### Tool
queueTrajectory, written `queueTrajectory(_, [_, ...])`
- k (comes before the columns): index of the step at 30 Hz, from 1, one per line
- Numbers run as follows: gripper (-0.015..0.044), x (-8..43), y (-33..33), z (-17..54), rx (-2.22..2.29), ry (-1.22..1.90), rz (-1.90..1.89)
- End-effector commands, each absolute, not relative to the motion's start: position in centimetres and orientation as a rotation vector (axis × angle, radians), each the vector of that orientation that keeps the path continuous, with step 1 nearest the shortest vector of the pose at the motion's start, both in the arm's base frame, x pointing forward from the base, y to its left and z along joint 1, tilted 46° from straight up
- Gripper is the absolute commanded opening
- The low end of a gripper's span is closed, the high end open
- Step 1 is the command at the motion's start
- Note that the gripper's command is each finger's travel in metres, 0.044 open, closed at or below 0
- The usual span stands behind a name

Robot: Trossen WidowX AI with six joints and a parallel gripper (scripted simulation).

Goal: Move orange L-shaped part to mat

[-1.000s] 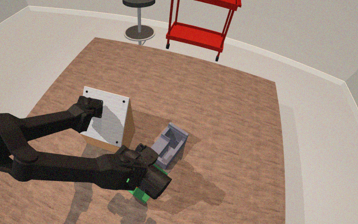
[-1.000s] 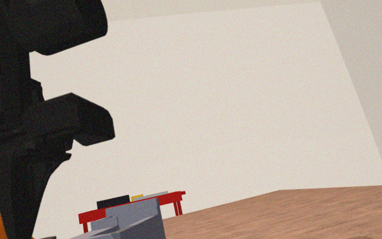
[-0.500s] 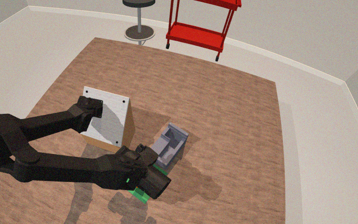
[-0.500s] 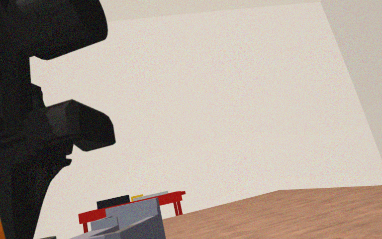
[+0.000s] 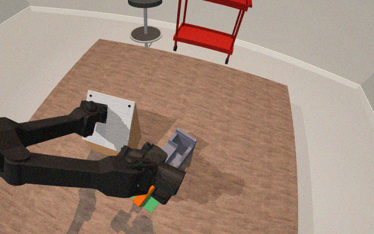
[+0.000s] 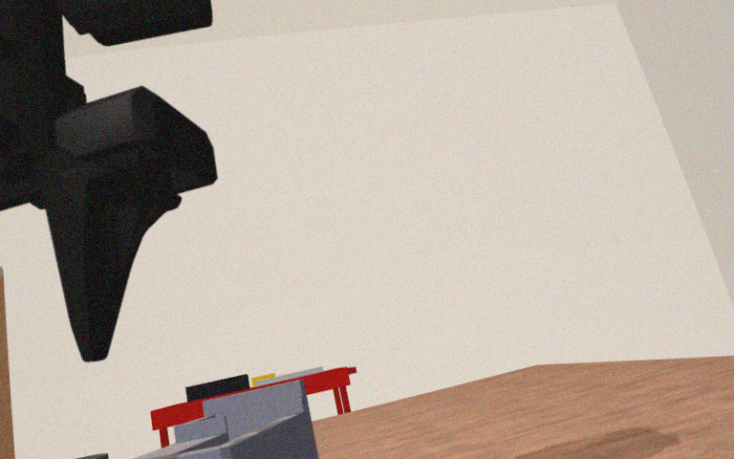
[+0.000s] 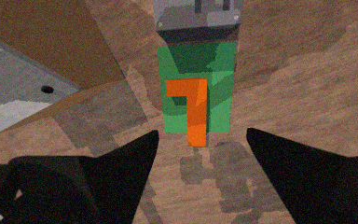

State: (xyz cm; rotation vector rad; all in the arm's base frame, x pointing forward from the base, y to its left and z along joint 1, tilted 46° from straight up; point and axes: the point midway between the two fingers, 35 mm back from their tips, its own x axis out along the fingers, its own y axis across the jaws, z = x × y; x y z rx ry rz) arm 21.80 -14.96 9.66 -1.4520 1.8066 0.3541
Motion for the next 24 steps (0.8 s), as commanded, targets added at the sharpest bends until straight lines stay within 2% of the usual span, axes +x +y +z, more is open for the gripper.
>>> queueTrajectory(1, [0.04, 21.65, -12.33, 12.89, -1.464, 1.8, 0.331])
queueTrajectory(24, [0.04, 21.73, -12.59, 12.38, -1.462, 1.799, 0.343])
